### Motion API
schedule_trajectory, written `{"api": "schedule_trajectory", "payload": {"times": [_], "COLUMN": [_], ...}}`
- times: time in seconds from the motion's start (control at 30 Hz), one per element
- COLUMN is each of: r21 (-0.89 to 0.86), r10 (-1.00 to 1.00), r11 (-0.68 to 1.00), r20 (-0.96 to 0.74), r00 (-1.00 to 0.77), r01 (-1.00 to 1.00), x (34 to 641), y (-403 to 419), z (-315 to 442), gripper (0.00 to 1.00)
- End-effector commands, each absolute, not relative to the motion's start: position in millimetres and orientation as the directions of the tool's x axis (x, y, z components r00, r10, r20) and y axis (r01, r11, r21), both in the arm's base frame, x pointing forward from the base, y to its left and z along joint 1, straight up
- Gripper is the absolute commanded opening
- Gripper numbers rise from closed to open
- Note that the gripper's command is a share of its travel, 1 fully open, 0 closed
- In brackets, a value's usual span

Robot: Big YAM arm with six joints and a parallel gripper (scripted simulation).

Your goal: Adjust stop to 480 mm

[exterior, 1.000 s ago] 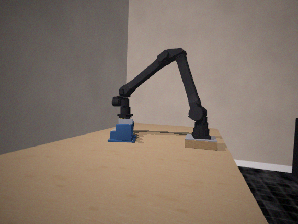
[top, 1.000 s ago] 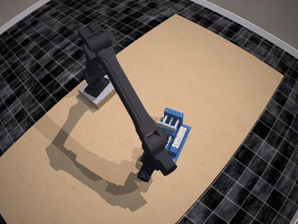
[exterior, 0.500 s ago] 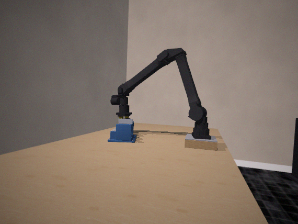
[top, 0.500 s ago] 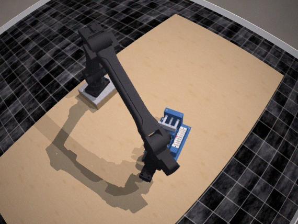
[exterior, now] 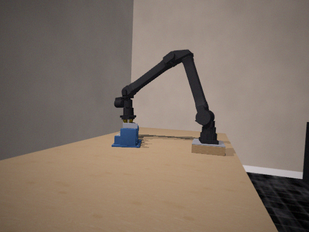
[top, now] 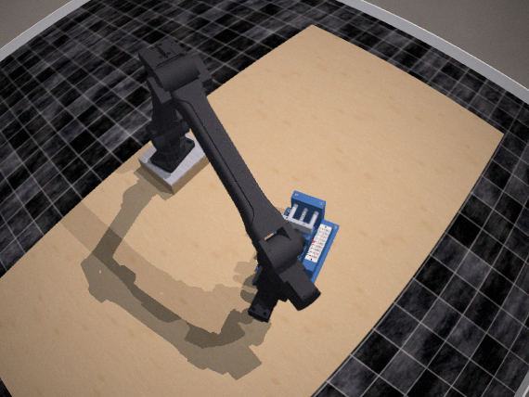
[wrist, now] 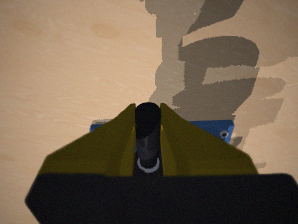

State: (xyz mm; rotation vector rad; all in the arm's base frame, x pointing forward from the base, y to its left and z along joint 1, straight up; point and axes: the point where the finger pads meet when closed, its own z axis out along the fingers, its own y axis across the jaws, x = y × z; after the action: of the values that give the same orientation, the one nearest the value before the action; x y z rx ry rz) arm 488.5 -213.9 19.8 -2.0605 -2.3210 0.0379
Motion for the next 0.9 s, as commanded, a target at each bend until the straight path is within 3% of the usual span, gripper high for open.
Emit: {"api": "schedule_trajectory", "payload": {"times": [0.0,0.37,0.53,0.8,0.87], "r21": [0.077,0.076,0.027,0.085,0.045], "r10": [0.992,0.991,0.992,0.99,0.991], "r11": [0.124,0.131,0.129,0.136,0.132], "r20": [-0.042,-0.043,-0.016,-0.051,-0.027], "r00": [-0.121,-0.128,-0.128,-0.132,-0.13], "r01": [0.989,0.988,0.991,0.987,0.99], "x": [529.6,522.3,487.1,509.3,486.5], "y": [-214.5,-215.5,-216.5,-220.3,-218.2], "z": [87.7,97.2,87.9,111.5,90.4], "gripper": [0.06,0.06,0.06,0.06,0.06]}}
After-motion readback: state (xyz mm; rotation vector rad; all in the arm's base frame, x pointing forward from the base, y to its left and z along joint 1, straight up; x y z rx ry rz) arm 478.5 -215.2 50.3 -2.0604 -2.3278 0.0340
